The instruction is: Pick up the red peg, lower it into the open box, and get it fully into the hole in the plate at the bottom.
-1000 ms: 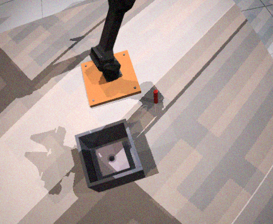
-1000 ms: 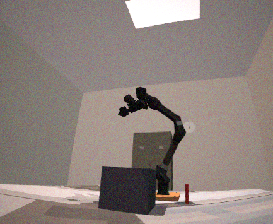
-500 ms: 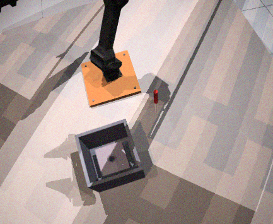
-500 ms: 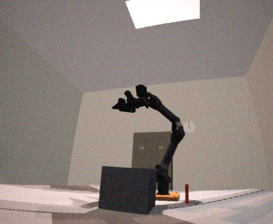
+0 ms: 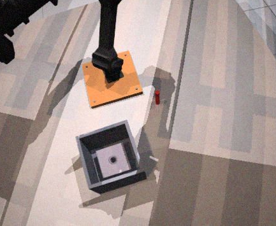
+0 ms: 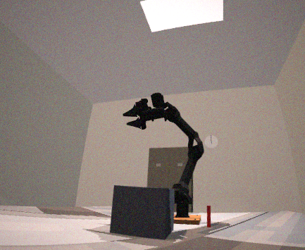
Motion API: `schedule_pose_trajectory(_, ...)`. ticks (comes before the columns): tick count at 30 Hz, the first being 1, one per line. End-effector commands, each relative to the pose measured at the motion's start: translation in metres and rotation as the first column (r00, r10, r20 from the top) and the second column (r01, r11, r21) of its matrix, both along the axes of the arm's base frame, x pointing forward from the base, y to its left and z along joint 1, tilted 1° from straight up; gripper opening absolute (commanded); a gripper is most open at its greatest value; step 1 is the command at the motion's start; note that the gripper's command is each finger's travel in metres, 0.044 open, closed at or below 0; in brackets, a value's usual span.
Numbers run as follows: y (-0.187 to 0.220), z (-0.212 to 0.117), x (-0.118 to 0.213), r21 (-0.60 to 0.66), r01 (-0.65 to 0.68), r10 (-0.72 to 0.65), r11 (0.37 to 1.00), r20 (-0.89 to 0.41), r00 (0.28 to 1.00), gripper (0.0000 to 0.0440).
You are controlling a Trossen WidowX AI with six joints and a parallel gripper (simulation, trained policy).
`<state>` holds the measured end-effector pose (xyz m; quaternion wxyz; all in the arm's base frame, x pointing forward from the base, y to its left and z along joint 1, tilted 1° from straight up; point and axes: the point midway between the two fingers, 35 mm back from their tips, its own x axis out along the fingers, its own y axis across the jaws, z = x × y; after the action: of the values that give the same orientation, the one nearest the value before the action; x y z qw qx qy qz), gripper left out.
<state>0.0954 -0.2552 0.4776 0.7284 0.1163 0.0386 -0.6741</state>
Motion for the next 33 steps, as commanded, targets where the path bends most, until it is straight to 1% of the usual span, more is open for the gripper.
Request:
schedule_pose_trajectory(1,0.004,-0.009,0.019,0.036,-0.063,0.061,0.997,0.064,0.996,0.044)
schedule_pose_trajectory(9,0.022,-0.028,0.063,0.12,-0.219,0.189,0.968,0.22,0.957,0.044)
schedule_pose_trajectory(17,0.047,-0.049,0.105,0.214,-0.364,0.274,0.907,0.358,0.893,0.044)
schedule_pose_trajectory(25,0.08,-0.072,0.14,0.319,-0.489,0.312,0.812,0.471,0.825,0.044)
schedule_pose_trajectory(33,0.118,-0.098,0.168,0.434,-0.583,0.309,0.687,0.551,0.775,0.044)
